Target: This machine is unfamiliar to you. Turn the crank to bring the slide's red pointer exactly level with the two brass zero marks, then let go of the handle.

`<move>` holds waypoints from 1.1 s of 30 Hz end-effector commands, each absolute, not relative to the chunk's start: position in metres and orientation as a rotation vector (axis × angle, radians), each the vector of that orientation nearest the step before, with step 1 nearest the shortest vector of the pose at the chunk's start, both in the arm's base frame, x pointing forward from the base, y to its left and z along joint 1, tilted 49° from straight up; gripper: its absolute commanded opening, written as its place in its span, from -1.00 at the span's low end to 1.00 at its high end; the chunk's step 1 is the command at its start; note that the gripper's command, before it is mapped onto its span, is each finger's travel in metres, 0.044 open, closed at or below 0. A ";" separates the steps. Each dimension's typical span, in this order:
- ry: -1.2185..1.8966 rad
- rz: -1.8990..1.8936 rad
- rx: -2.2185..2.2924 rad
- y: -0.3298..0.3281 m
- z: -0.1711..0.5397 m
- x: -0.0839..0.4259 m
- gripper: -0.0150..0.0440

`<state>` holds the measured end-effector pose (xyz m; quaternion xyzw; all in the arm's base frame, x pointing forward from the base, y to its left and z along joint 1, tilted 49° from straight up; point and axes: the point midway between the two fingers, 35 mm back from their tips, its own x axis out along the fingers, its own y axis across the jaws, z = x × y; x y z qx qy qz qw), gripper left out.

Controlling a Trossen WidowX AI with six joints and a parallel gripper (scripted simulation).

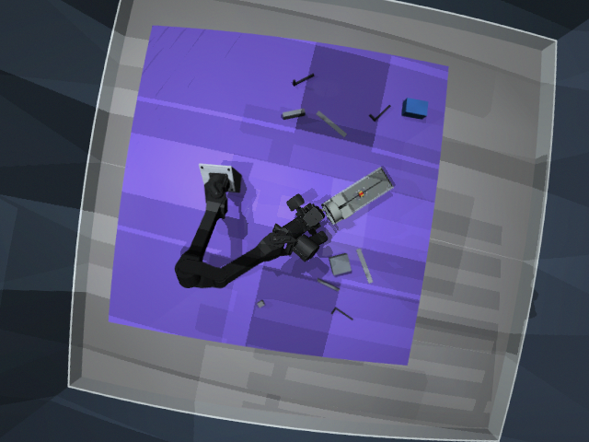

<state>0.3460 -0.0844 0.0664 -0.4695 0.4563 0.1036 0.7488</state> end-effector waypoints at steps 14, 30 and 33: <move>0.989 0.224 -1.026 -0.081 0.077 0.350 -0.49; 0.989 0.224 -1.026 -0.082 0.077 0.350 -0.49; 0.989 0.224 -1.026 -0.082 0.077 0.350 -0.49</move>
